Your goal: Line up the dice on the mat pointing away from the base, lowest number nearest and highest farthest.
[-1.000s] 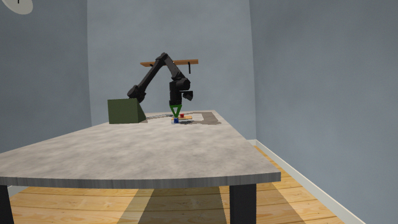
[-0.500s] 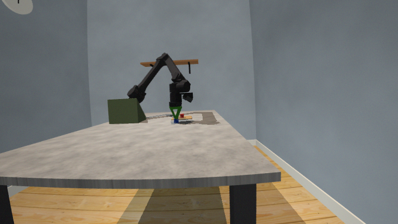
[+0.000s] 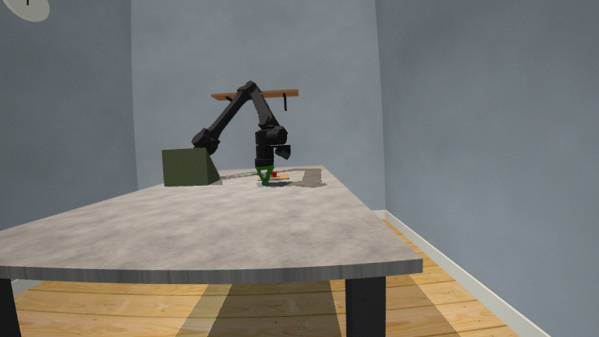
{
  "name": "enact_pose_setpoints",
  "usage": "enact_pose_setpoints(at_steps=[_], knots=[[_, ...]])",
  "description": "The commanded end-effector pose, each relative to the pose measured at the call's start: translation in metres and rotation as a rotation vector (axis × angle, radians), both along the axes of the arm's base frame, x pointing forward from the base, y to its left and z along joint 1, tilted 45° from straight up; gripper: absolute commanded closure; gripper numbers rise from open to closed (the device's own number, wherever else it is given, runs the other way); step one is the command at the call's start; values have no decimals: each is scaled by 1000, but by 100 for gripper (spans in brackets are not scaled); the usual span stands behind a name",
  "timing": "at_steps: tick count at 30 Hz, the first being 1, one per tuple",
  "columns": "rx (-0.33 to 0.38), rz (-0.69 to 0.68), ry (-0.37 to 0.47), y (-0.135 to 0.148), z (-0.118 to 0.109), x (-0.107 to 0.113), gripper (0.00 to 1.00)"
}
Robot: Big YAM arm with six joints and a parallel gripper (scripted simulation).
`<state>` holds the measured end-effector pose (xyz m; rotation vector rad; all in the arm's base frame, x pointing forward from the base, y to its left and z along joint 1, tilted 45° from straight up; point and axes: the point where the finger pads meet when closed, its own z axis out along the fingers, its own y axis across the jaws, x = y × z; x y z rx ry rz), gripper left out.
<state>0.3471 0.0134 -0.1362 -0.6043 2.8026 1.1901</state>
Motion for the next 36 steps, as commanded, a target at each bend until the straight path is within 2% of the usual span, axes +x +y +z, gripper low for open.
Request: enact_pose_setpoints(at_steps=[1, 36], knots=[[-9, -33, -22, -8, 1, 11, 61], [-9, -27, -20, -5, 2, 11, 61]])
